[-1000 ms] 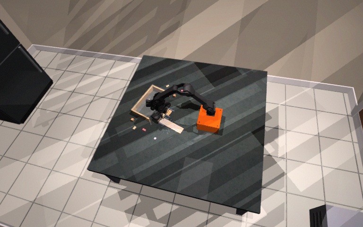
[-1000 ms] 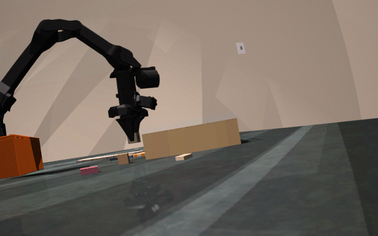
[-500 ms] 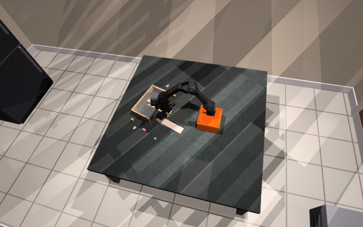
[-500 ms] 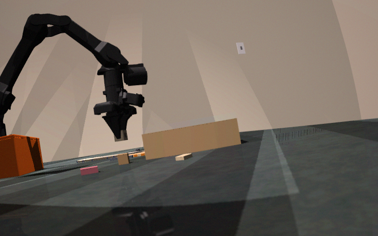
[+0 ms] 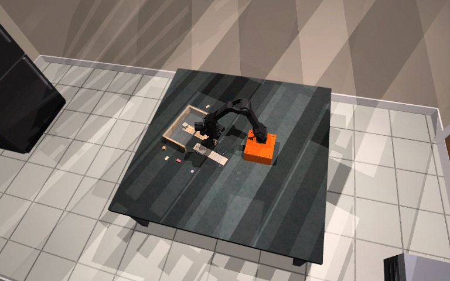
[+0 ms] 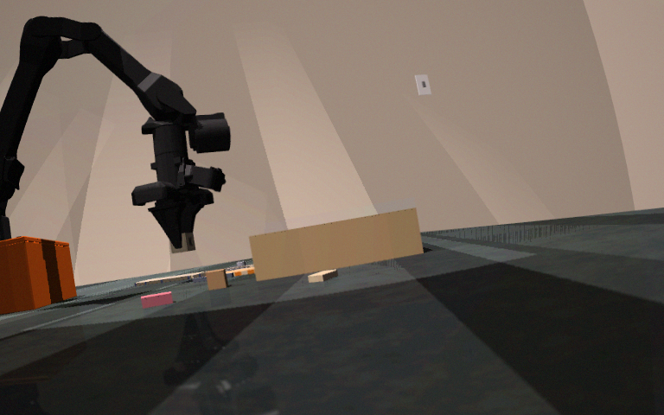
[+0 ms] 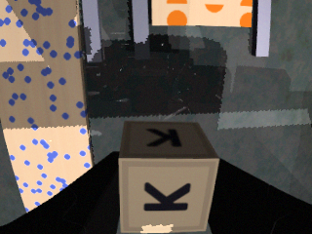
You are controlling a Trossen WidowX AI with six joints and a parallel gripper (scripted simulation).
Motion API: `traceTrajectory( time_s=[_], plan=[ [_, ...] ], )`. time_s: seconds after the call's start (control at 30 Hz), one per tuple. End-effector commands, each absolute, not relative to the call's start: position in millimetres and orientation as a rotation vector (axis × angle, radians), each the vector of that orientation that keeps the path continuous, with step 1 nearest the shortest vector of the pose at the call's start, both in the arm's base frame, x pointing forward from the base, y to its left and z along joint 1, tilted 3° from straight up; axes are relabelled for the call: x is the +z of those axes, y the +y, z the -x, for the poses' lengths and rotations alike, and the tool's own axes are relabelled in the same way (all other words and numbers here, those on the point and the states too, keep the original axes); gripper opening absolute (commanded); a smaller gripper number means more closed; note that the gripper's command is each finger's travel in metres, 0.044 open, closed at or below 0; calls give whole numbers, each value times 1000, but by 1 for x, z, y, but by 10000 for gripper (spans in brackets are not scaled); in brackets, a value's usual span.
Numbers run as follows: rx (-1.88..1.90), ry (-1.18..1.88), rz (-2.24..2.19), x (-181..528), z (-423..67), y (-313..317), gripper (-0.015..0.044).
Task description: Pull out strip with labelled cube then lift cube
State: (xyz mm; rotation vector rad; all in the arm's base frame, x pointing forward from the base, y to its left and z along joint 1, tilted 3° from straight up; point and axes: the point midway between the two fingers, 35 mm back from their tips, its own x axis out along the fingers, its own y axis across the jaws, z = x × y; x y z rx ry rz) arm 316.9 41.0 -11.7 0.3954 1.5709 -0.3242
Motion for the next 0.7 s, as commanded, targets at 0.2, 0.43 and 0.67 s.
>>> traceTrajectory(
  time_s=[0.2,0.43,0.67],
  plan=[
    [-323,1564,-389,14,-303,37,0],
    [-323,1564,-389,25,-303,37,0],
    [-323,1564,-389,25,-303,37,0]
  ],
)
